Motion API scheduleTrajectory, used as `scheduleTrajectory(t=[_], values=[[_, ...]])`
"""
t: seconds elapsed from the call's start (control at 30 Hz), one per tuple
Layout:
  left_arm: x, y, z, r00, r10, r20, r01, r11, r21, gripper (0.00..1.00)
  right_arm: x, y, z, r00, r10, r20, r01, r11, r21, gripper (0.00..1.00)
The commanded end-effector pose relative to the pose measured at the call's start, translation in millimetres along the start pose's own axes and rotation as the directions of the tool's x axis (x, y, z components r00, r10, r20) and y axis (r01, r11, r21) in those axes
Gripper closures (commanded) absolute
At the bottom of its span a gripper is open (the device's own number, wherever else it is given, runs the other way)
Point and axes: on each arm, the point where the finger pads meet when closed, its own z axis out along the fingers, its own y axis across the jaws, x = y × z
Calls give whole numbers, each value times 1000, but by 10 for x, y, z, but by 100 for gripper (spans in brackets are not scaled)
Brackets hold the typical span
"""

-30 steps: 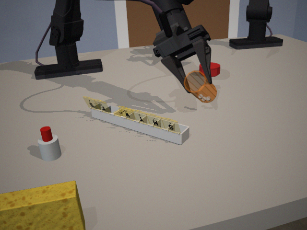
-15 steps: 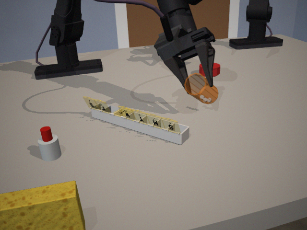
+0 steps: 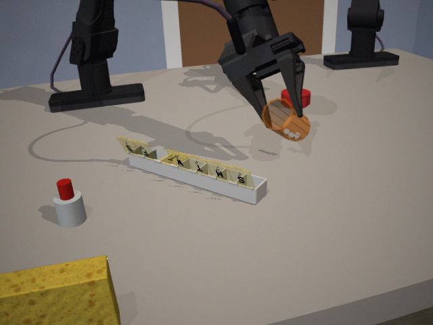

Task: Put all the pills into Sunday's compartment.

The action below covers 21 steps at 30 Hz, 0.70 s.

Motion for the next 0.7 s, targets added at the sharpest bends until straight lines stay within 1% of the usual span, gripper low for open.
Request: scheduleTrajectory(t=[0.0, 0.03, 0.13, 0.17, 0.2, 0.23, 0.3, 0.37, 0.4, 0.43, 0.47, 0.53, 0.6, 0.63, 0.67], values=[[-124, 9, -29, 999, -1, 42, 2, 1000, -4, 0, -84, 112, -82, 999, 14, -40, -15, 999, -33, 64], [-124, 9, -29, 999, -1, 42, 2, 1000, -4, 0, -84, 112, -82, 999, 14, -40, -15, 999, -33, 64], [-124, 9, -29, 999, -1, 42, 2, 1000, -4, 0, -91, 75, -16, 990, 44, -131, -50, 998, -40, 64], [-124, 9, -29, 999, -1, 42, 2, 1000, -4, 0, -165, 87, -6, 993, 51, -104, -56, 997, -45, 64], [-124, 9, -29, 999, -1, 42, 2, 1000, -4, 0, -138, 62, -4, 990, 53, -127, -58, 998, -37, 64], [-124, 9, -29, 999, -1, 42, 2, 1000, -4, 0, -203, 48, 1, 992, 61, -111, -65, 997, -33, 64], [-124, 9, -29, 999, -1, 42, 2, 1000, -4, 0, -197, 53, 4, 987, 69, -144, -76, 996, -40, 64], [-124, 9, -29, 999, -1, 42, 2, 1000, -4, 0, -383, -9, 72, 982, 112, -152, -118, 992, -33, 64], [-124, 9, -29, 999, -1, 42, 2, 1000, -4, 0, -361, -10, 75, 977, 115, -180, -124, 992, -35, 64], [-124, 9, -29, 999, -1, 42, 2, 1000, -4, 0, -436, -28, 89, 975, 132, -181, -140, 990, -34, 64], [-124, 9, -29, 999, -1, 42, 2, 1000, -4, 0, -416, -29, 92, 970, 134, -204, -145, 989, -36, 64], [-124, 9, -29, 999, -1, 42, 2, 1000, -4, 0, -503, -50, 117, 966, 154, -209, -165, 986, -35, 64], [-124, 9, -29, 999, -1, 42, 2, 1000, -4, 0, -503, -50, 117, 966, 154, -209, -165, 986, -35, 64], [-124, 9, -29, 999, -1, 42, 2, 1000, -4, 0, -477, -13, 78, 963, 149, -225, -163, 986, -46, 64], [-124, 9, -29, 999, -1, 42, 2, 1000, -4, 0, -466, -39, 111, 957, 156, -246, -170, 985, -40, 64]])
